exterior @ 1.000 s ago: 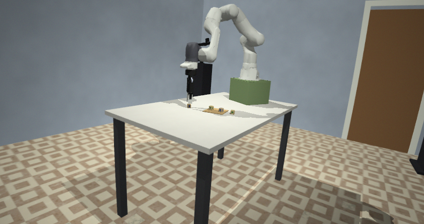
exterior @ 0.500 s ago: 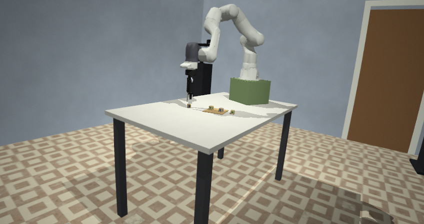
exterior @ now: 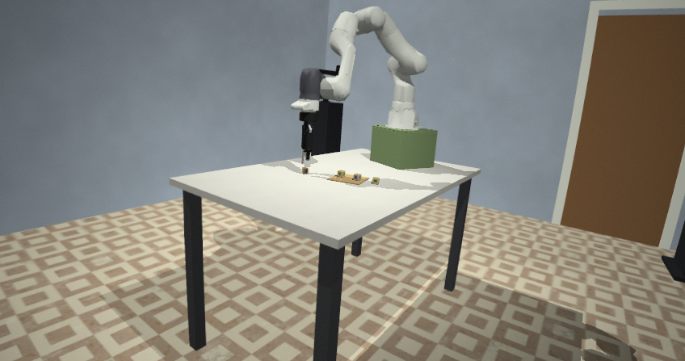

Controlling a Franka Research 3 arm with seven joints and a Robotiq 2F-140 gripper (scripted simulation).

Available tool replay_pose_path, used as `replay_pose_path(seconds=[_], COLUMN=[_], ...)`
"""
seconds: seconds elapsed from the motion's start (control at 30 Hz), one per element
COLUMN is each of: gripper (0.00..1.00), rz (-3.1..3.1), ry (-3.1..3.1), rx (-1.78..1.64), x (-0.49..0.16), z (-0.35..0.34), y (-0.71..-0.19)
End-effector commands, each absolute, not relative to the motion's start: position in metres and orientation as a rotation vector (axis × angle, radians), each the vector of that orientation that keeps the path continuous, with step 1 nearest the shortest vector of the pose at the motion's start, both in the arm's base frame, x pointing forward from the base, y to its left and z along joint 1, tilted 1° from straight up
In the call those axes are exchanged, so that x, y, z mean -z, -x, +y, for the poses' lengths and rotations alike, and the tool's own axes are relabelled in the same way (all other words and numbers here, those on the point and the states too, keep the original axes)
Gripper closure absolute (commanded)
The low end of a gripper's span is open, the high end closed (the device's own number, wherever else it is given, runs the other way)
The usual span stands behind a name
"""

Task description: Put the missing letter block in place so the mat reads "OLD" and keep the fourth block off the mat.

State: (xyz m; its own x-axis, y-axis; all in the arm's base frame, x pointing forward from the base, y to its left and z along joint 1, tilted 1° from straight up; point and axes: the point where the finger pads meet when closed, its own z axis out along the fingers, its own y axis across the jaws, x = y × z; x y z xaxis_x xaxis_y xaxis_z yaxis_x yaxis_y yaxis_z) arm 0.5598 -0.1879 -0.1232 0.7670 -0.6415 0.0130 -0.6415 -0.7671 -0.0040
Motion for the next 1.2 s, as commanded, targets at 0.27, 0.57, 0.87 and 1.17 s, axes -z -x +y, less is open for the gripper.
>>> replay_pose_path(seconds=[0.27, 0.57, 0.87, 1.17], gripper=[0.63, 0.63, 0.63, 0.63], rz=[-1.072, -1.072, -1.072, -1.072], ry=[-2.952, -2.952, -2.952, -2.952], rx=[-0.025, -0.025, -0.025, -0.025], x=[0.126, 0.138, 0.153, 0.156], z=[-0.188, -0.188, -0.188, -0.188], y=[-0.56, -0.56, -0.56, -0.56])
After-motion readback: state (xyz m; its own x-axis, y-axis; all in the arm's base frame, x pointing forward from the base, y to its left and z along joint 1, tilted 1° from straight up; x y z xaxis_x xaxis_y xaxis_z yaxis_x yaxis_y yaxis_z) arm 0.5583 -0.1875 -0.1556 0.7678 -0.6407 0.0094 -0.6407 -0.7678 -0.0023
